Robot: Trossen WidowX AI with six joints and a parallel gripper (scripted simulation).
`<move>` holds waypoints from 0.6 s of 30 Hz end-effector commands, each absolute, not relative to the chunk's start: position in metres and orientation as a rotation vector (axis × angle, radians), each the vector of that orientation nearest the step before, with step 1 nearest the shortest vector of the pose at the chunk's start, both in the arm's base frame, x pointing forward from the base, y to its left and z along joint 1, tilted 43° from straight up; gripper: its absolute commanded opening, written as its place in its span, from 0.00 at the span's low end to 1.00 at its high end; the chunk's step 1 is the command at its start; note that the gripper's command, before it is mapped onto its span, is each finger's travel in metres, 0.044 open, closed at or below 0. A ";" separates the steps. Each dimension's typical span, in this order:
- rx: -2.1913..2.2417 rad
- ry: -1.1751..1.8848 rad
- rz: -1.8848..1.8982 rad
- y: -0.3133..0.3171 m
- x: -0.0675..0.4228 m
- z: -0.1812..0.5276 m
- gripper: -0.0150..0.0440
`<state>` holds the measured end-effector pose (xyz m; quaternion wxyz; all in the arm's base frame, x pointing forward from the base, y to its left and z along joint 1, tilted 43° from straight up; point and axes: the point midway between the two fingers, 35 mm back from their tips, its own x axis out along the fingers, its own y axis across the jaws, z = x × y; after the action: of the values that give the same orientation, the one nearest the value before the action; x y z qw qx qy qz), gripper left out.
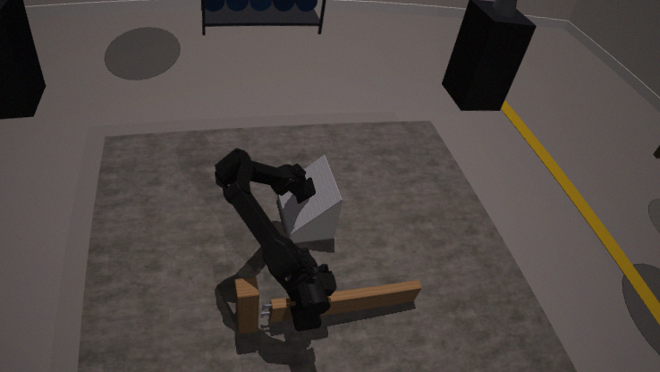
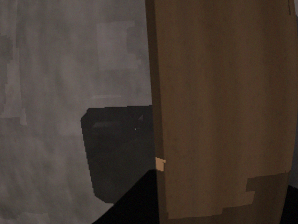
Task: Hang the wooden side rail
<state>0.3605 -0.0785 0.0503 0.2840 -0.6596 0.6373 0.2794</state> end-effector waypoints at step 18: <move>-1.776 1.692 0.742 -0.078 0.363 0.057 0.25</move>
<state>0.3604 -0.0796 0.0511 0.2839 -0.6594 0.6375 0.2796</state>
